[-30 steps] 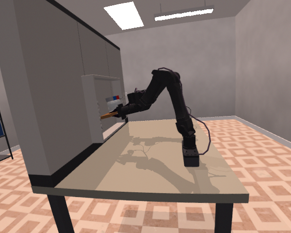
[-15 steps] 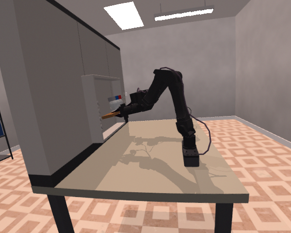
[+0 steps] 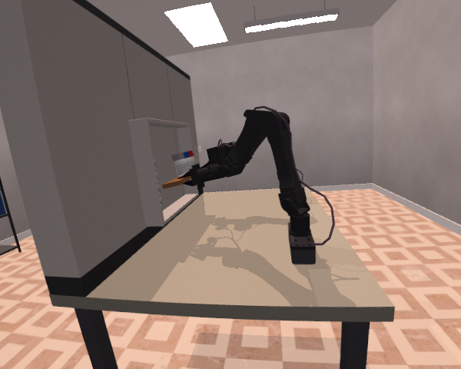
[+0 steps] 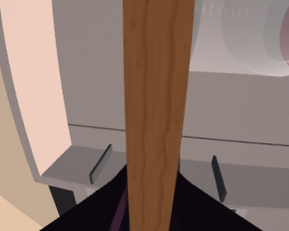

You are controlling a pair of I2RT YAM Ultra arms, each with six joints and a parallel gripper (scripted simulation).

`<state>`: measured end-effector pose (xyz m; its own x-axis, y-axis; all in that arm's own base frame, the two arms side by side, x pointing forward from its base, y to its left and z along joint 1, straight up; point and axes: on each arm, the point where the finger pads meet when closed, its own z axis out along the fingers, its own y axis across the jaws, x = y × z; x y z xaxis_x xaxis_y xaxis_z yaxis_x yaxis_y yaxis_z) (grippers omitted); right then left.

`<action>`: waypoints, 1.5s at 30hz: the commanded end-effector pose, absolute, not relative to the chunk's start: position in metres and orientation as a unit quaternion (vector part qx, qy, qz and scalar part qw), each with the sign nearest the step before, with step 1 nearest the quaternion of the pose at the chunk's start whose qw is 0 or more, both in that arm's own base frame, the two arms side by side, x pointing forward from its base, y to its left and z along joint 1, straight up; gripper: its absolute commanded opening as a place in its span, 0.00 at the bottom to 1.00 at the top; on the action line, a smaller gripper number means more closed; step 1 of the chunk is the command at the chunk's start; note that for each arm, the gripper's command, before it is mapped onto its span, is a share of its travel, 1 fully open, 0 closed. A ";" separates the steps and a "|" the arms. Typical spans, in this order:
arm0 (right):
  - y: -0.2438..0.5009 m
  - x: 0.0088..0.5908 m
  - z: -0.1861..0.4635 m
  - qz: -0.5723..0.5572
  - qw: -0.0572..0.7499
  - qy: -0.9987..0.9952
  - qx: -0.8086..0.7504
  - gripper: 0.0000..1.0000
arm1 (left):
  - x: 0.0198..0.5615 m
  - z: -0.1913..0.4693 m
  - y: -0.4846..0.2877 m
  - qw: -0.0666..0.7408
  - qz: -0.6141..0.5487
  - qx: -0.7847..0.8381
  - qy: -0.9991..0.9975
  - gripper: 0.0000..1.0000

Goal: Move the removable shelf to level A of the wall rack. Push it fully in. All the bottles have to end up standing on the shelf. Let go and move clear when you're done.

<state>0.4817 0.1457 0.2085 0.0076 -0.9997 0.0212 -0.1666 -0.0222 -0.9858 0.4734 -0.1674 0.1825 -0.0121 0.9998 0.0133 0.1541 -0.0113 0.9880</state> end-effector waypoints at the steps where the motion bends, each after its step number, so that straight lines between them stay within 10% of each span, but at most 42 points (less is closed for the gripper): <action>1: 0.145 0.481 0.268 -0.500 0.500 0.500 -0.500 0.00 | 0.473 0.235 -0.164 0.494 0.506 0.494 0.506 0.00; 45: 0.145 0.481 0.260 -0.500 0.500 0.500 -0.500 0.00 | 0.473 0.227 -0.164 0.494 0.506 0.494 0.506 0.00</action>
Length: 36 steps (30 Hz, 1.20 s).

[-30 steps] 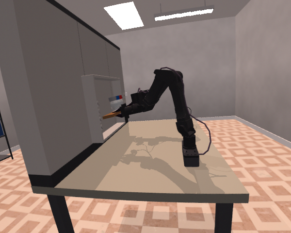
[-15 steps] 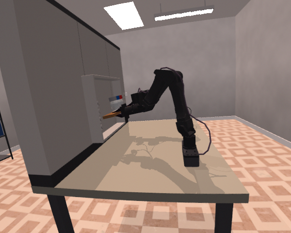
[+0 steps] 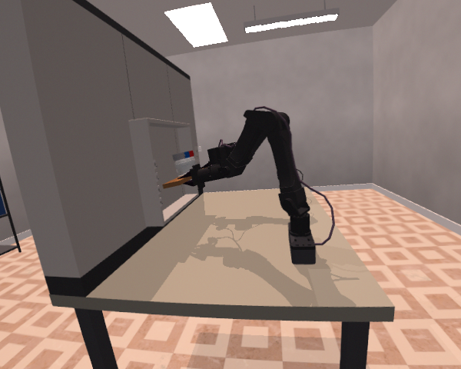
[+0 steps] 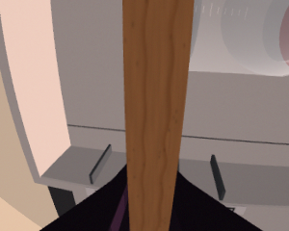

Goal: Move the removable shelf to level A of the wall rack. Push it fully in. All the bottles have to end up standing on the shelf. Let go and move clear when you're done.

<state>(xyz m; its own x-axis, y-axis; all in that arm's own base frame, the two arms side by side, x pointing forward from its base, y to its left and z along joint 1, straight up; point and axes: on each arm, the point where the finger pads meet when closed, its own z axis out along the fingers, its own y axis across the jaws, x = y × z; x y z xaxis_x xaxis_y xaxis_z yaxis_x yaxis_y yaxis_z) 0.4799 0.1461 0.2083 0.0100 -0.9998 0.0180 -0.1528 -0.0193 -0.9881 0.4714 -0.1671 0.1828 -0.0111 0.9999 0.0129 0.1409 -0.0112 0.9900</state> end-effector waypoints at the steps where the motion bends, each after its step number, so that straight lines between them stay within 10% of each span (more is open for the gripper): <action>1: 0.145 0.481 0.260 -0.500 0.500 0.500 -0.500 0.00 | 0.473 0.226 -0.164 0.494 0.506 0.494 0.506 0.00; 36: 0.145 0.481 0.254 -0.500 0.500 0.500 -0.500 0.00 | 0.473 0.219 -0.164 0.494 0.506 0.494 0.506 0.00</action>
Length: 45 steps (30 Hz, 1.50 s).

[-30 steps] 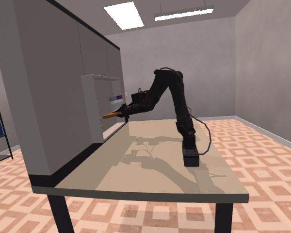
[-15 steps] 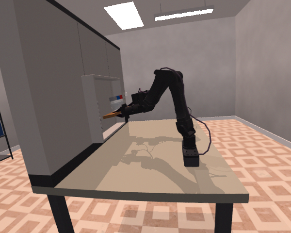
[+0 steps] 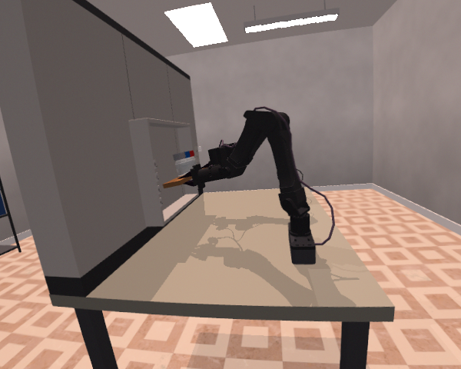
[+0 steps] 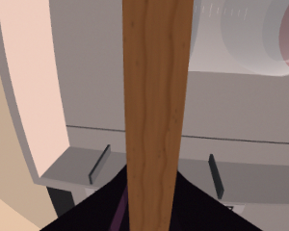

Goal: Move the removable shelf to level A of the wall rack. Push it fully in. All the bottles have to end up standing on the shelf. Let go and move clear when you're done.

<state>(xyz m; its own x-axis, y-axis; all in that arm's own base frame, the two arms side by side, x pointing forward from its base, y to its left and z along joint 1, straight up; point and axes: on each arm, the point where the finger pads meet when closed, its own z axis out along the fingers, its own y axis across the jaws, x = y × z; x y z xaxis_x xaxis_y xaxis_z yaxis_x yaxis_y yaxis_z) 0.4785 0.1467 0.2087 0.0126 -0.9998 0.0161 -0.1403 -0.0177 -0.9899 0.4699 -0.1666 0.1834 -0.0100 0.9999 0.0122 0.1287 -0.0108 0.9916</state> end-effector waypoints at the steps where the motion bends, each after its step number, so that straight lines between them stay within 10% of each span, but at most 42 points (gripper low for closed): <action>1: 0.145 0.481 0.254 -0.500 0.500 0.500 -0.500 0.00 | 0.473 0.219 -0.164 0.494 0.506 0.494 0.506 0.00; 45: 0.145 0.481 0.225 -0.500 0.500 0.500 -0.500 0.00 | 0.473 0.190 -0.164 0.494 0.506 0.494 0.506 0.00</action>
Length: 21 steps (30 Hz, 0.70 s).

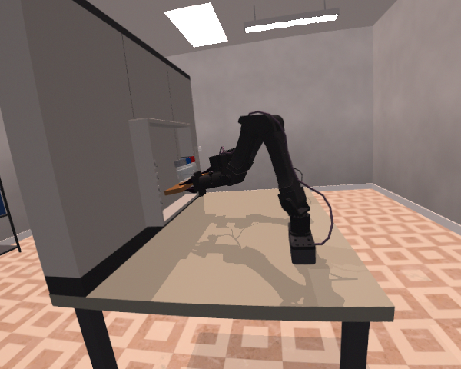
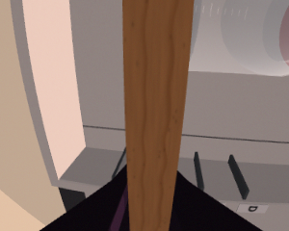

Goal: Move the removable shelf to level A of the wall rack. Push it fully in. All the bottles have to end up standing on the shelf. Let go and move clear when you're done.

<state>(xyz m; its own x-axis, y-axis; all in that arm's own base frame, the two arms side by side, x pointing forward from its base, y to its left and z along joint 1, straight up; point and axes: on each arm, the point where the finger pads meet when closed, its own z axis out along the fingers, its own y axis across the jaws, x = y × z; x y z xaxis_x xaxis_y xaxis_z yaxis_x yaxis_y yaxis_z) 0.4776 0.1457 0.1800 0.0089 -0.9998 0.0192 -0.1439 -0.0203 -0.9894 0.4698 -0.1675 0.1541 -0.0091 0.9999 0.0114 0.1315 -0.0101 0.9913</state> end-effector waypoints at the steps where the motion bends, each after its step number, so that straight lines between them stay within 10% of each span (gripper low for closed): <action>1: 0.145 0.481 0.224 -0.500 0.500 0.500 -0.500 0.00 | 0.473 0.189 -0.164 0.494 0.506 0.494 0.506 0.00; 21: 0.145 0.481 0.208 -0.500 0.500 0.500 -0.500 0.00 | 0.473 0.173 -0.164 0.494 0.506 0.494 0.506 0.00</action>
